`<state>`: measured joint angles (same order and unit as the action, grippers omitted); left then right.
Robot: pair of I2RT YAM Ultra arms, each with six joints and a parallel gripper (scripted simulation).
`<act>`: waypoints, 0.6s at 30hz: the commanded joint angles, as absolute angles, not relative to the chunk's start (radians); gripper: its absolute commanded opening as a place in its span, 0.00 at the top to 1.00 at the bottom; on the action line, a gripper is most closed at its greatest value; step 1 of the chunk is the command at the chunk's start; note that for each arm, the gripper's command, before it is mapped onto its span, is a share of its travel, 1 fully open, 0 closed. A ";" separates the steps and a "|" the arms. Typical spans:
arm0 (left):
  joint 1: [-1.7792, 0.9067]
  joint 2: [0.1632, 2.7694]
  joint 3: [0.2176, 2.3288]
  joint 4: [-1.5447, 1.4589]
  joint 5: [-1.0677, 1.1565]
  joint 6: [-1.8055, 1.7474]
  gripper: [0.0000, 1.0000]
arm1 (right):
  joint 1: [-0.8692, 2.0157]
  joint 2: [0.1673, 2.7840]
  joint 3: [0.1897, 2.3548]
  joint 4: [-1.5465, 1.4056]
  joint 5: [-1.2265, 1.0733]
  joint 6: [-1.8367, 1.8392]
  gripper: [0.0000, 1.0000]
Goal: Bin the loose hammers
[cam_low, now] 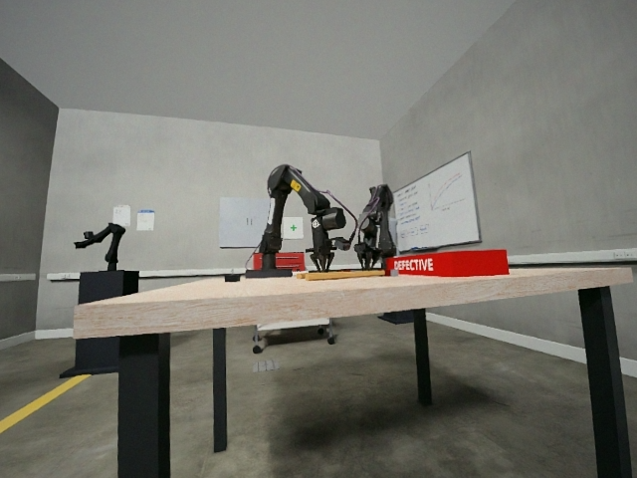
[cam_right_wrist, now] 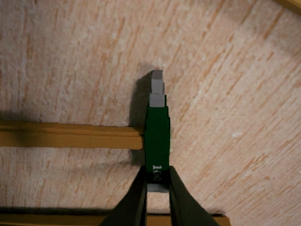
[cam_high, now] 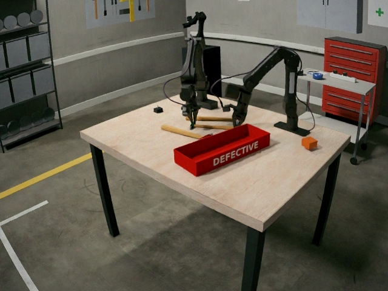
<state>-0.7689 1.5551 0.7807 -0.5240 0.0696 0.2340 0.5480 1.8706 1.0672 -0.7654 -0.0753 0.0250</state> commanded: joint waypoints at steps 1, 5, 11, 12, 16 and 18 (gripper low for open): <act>-0.767 1.544 0.801 -0.548 0.064 0.250 0.83 | 0.547 1.862 1.073 -0.765 -0.079 0.023 0.92; -0.767 1.544 0.801 -0.548 0.064 0.250 0.83 | 0.546 1.850 1.087 -0.773 -0.086 0.023 0.64; -0.766 1.550 0.790 -0.548 0.064 0.243 0.83 | 0.538 1.830 1.103 -0.786 -0.083 0.024 0.63; -0.766 1.550 0.790 -0.548 0.064 0.243 0.83 | 0.537 1.827 1.106 -0.787 -0.083 0.024 0.63; -0.766 1.550 0.790 -0.548 0.064 0.243 0.83 | 0.536 1.820 1.110 -0.790 -0.084 0.024 0.63; -0.766 1.550 0.790 -0.548 0.064 0.243 0.83 | 0.535 1.817 1.113 -0.796 -0.088 0.018 0.63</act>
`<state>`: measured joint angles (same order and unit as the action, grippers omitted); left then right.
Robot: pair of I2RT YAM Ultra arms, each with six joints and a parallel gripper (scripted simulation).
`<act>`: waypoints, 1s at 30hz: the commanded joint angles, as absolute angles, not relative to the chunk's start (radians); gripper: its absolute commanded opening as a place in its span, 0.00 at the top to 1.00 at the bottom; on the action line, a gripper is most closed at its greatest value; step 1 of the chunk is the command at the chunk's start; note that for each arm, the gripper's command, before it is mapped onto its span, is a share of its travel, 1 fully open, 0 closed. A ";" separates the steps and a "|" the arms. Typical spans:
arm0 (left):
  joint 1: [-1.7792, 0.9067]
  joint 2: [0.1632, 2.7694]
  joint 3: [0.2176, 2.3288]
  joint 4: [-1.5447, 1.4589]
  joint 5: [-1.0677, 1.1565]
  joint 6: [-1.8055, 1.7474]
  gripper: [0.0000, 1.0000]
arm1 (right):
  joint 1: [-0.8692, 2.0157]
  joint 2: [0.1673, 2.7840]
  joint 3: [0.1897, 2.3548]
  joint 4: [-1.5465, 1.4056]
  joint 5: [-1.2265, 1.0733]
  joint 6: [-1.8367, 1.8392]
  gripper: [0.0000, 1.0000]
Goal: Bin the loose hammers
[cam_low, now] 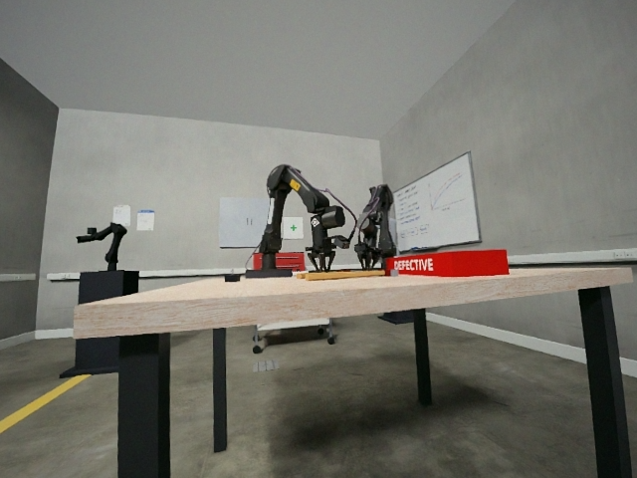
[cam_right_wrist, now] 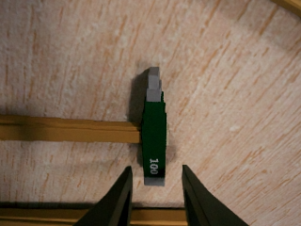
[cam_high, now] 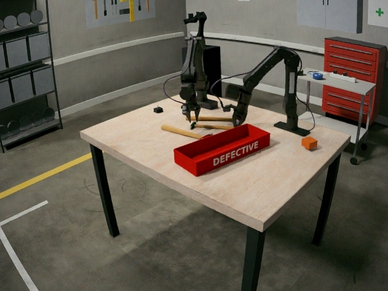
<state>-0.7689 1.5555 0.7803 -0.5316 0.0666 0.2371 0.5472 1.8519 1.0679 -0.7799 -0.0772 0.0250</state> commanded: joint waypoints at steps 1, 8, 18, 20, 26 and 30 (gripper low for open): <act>-0.766 1.550 0.790 -0.548 0.064 0.243 0.83 | 0.534 1.811 1.118 -0.806 -0.089 0.015 0.63; -0.766 1.550 0.790 -0.548 0.064 0.243 0.83 | 0.529 1.779 1.154 -0.874 -0.090 0.010 0.29; -0.766 1.550 0.790 -0.548 0.064 0.243 0.83 | 0.528 1.746 1.226 -1.007 -0.079 0.000 0.00; -0.766 1.550 0.790 -0.548 0.064 0.243 0.83 | 0.531 1.765 1.216 -1.004 -0.074 0.002 0.00; -0.766 1.550 0.790 -0.548 0.064 0.243 0.83 | 0.528 1.760 1.221 -0.993 -0.092 -0.027 0.00; -0.766 1.550 0.790 -0.548 0.064 0.243 0.83 | 0.517 1.745 1.188 -0.944 -0.113 -0.168 0.00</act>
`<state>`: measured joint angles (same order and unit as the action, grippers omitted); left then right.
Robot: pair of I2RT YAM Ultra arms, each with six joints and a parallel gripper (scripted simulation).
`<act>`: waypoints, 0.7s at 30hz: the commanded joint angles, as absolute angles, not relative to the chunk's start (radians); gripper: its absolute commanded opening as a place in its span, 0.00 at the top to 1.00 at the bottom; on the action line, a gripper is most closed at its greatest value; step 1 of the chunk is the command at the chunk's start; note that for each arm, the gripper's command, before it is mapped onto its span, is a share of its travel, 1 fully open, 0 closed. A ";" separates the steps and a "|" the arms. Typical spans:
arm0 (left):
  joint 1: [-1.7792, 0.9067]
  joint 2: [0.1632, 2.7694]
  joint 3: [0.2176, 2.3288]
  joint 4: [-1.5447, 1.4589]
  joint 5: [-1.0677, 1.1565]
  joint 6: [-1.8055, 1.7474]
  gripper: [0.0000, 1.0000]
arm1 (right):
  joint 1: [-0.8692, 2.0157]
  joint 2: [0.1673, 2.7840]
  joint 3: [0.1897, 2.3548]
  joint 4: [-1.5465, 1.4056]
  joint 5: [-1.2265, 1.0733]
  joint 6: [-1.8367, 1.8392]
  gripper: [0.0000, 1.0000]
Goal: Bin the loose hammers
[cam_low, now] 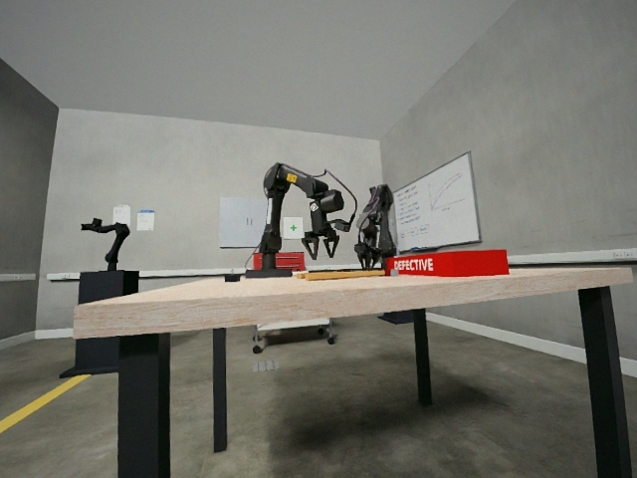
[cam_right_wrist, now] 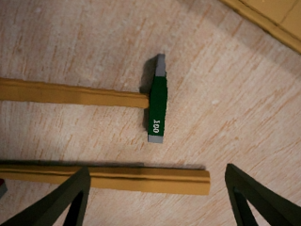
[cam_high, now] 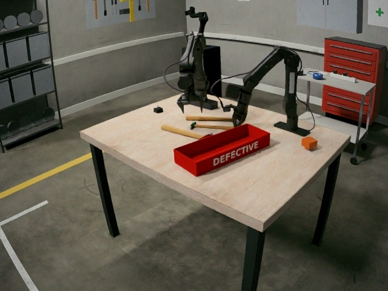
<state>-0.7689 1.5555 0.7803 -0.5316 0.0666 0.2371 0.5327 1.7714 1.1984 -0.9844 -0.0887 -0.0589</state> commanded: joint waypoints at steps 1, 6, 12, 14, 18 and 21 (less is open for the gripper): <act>-0.766 1.550 0.790 -0.548 0.064 0.243 0.83 | 0.517 1.745 1.188 -0.944 -0.113 -0.168 0.00; -0.766 1.550 0.790 -0.548 0.064 0.243 0.83 | 0.488 1.734 1.158 -0.896 -0.155 -0.387 0.00; -0.766 1.550 0.790 -0.548 0.064 0.243 0.83 | 0.435 1.738 1.125 -0.850 -0.223 -0.667 0.00; -0.766 1.550 0.790 -0.548 0.064 0.243 0.83 | 0.418 1.741 1.122 -0.842 -0.246 -0.751 0.00; -0.766 1.550 0.790 -0.548 0.064 0.243 0.83 | 0.393 1.758 1.126 -0.831 -0.283 -0.884 0.00; -0.766 1.550 0.790 -0.548 0.064 0.243 0.83 | 0.373 1.768 1.138 -0.846 -0.320 -0.988 0.00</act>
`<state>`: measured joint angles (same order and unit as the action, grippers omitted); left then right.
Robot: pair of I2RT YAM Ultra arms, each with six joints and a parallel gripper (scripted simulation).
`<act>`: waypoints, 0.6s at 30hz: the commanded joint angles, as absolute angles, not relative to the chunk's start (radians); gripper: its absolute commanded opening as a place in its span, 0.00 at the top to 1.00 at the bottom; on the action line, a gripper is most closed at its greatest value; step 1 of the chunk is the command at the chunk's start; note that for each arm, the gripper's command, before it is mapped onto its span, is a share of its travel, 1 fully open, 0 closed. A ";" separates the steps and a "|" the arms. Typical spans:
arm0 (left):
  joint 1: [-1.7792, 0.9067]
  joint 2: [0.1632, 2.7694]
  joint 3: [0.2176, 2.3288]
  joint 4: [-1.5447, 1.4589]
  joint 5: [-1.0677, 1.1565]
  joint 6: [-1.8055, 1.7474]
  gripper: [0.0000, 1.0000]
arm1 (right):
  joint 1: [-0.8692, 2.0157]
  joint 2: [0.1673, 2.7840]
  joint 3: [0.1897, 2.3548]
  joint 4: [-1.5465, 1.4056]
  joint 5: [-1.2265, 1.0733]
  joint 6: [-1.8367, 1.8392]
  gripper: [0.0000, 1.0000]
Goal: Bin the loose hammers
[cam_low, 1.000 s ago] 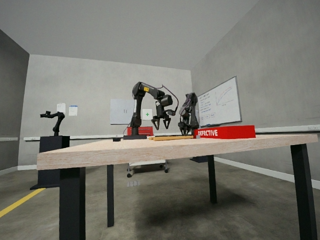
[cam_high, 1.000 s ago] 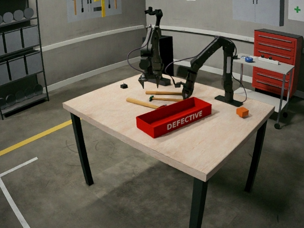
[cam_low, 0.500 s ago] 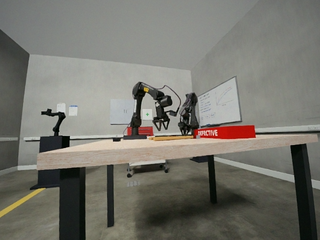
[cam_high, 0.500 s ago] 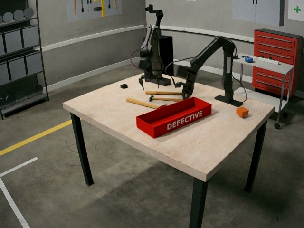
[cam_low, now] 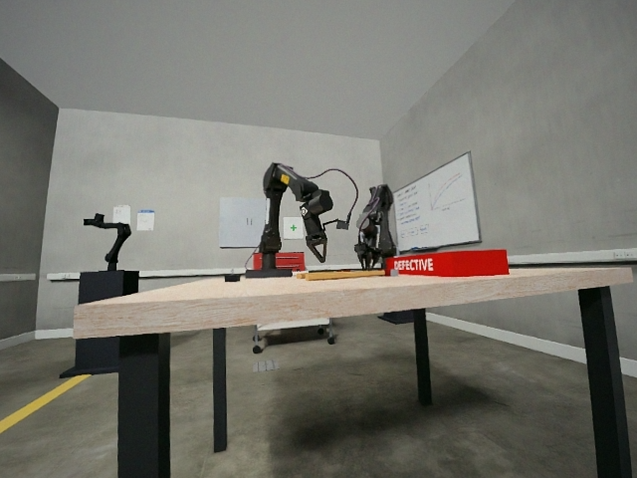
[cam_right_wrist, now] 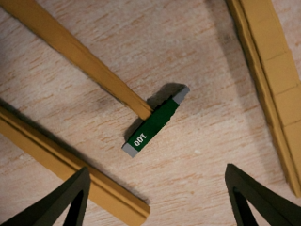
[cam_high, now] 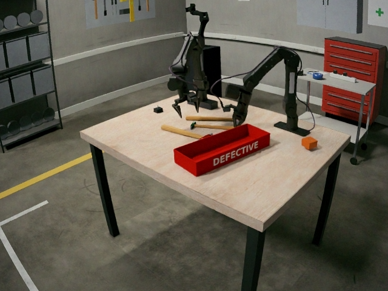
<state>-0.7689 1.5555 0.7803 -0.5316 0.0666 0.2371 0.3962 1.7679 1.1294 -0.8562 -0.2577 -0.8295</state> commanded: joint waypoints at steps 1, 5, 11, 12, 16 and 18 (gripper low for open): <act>-0.766 1.550 0.790 -0.548 0.064 0.243 0.83 | 0.365 1.772 1.138 -0.853 -0.333 -1.035 0.00; -0.766 1.550 0.790 -0.548 0.064 0.243 0.83 | 0.329 1.800 1.148 -0.859 -0.378 -1.221 0.00; -0.766 1.550 0.790 -0.548 0.064 0.243 0.83 | 0.283 1.854 1.183 -0.891 -0.440 -1.498 0.00; -0.766 1.550 0.790 -0.548 0.064 0.243 0.83 | 0.277 1.864 1.191 -0.899 -0.448 -1.541 0.00; -0.766 1.550 0.790 -0.548 0.064 0.243 0.83 | 0.263 1.895 1.218 -0.931 -0.471 -1.655 0.00; -0.766 1.550 0.790 -0.548 0.064 0.243 0.83 | 0.251 1.917 1.238 -0.949 -0.484 -1.740 0.00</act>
